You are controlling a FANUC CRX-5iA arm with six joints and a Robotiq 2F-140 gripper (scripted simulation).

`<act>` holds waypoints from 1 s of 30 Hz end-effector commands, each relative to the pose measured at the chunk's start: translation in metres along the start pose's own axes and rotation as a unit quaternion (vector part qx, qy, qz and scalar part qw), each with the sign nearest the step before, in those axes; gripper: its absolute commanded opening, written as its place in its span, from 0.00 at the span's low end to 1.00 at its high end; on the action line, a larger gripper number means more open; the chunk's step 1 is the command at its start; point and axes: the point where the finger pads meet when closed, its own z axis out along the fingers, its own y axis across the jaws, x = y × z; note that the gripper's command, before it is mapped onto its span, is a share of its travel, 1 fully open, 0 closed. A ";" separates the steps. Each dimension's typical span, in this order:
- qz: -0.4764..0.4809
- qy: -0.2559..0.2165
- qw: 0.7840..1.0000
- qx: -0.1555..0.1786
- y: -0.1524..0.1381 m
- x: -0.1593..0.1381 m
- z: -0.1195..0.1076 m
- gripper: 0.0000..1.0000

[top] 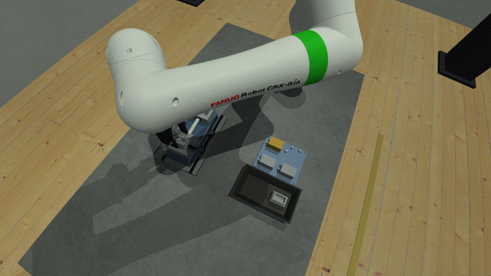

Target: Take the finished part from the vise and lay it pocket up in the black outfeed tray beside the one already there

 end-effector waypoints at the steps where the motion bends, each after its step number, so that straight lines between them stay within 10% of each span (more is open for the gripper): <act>1: 0.000 0.001 1.000 0.001 0.000 0.000 -0.001 0.46; 30: 0.000 0.001 1.000 0.001 0.000 0.000 0.009 0.46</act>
